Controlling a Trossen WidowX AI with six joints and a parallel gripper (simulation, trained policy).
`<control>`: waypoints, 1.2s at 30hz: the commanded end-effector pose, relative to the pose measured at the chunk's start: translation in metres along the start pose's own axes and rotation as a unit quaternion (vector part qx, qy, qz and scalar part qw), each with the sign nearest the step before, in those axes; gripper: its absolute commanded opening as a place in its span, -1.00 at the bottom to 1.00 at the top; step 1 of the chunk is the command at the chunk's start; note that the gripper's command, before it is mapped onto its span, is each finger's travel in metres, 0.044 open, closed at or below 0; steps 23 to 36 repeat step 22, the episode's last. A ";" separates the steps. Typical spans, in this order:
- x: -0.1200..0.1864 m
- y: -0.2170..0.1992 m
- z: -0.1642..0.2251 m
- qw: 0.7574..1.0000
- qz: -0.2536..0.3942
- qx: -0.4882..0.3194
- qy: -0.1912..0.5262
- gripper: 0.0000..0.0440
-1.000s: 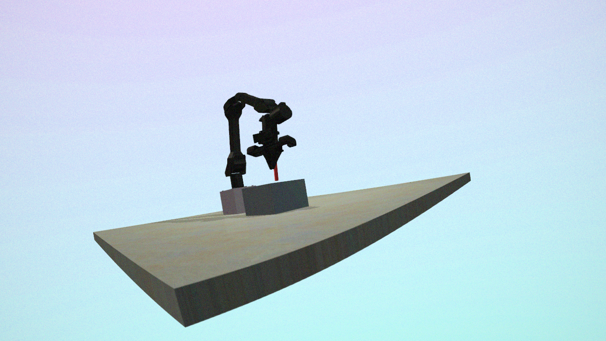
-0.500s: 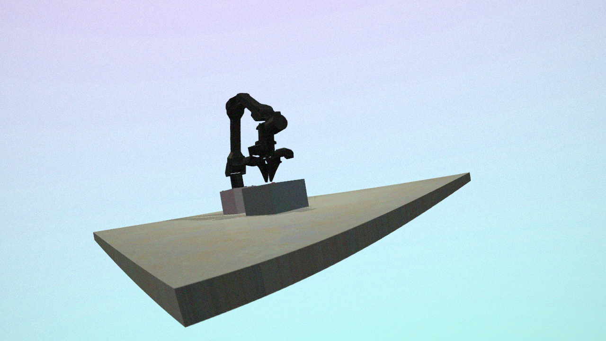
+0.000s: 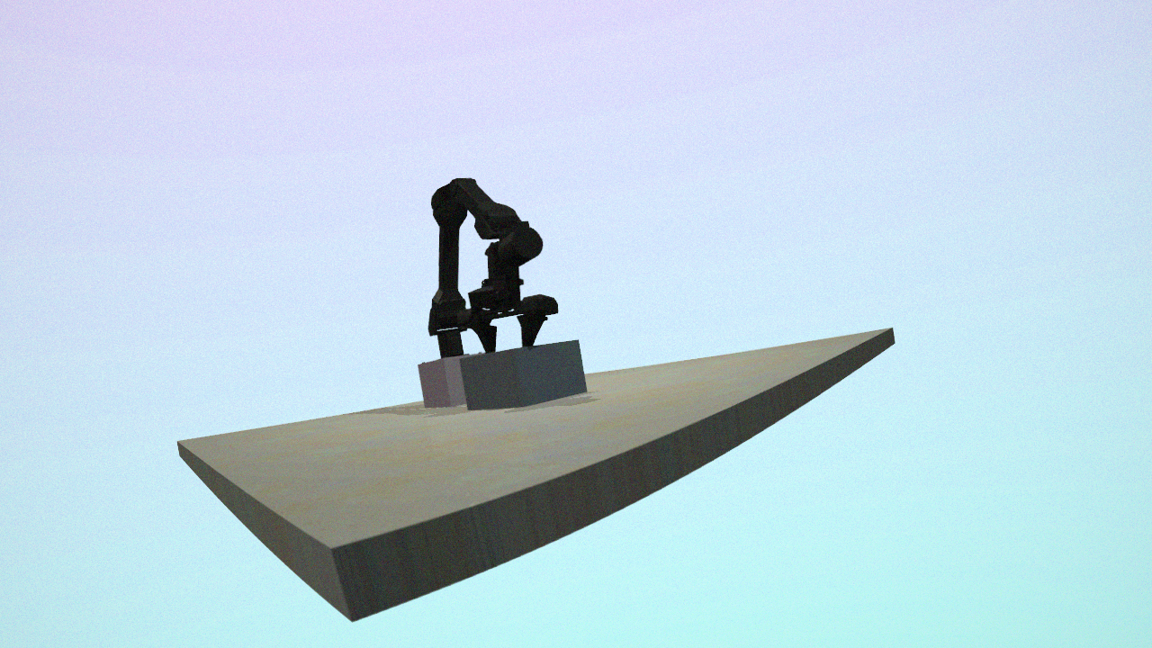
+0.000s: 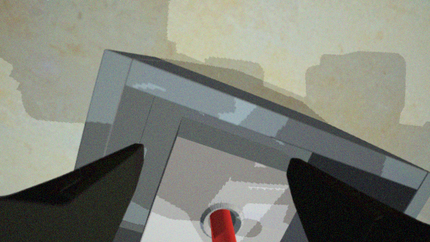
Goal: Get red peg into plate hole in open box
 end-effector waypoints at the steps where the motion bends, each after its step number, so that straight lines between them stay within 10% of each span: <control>1: 0.001 0.006 -0.013 1.000 -0.019 -0.005 -0.018 0.84; 36: 0.008 0.006 -0.050 0.995 -0.060 -0.032 -0.073 1.00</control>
Point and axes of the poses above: the point midway between the two fingers, 35 mm back from their tips, its own x axis back along the fingers, its own y axis across the jaws, z = x × y, the point moved 8 cm from there along x, back along the fingers, and after that the axes turned 11 degrees about x, right-handed, at the moved point
